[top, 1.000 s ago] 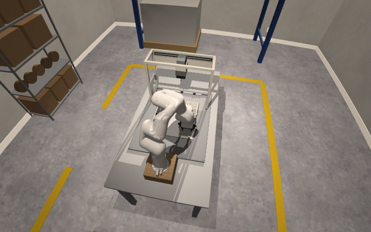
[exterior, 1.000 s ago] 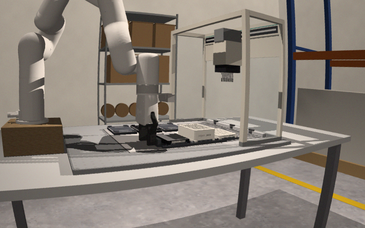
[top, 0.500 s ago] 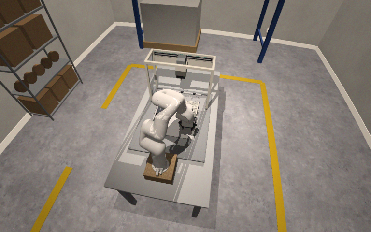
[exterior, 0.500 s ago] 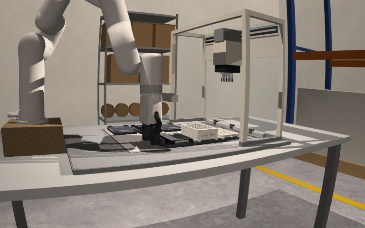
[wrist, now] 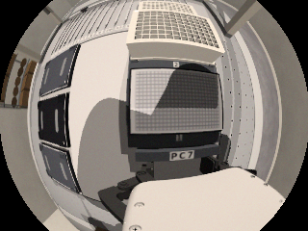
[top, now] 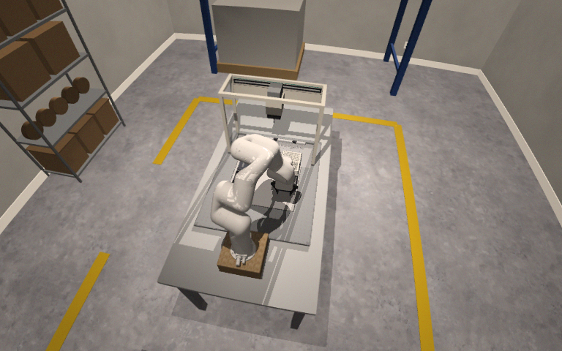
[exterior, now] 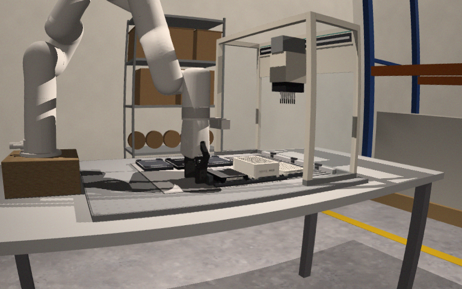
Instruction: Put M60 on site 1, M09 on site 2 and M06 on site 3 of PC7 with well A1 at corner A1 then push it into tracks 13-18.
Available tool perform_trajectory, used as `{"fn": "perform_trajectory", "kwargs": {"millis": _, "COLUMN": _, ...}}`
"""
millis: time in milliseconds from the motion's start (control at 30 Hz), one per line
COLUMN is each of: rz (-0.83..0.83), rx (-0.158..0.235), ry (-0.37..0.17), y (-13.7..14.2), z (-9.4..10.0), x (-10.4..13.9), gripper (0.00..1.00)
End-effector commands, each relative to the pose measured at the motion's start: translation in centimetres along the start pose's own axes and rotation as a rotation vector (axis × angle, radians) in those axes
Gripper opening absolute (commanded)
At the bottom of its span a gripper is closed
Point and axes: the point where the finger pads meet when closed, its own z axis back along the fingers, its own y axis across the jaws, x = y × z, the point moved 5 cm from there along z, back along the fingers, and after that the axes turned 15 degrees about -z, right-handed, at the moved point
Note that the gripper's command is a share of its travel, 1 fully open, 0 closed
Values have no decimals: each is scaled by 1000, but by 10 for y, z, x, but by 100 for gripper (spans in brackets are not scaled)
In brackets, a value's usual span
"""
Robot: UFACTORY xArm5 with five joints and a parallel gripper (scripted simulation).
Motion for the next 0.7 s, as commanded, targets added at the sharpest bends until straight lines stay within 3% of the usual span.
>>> {"fn": "perform_trajectory", "kwargs": {"millis": 0, "rz": 0, "rx": -15, "ry": 5, "y": 0, "z": 1, "x": -6, "gripper": 81}}
{"fn": "perform_trajectory", "kwargs": {"millis": 667, "rz": 0, "rx": -15, "ry": 5, "y": -5, "z": 1, "x": -23, "gripper": 81}}
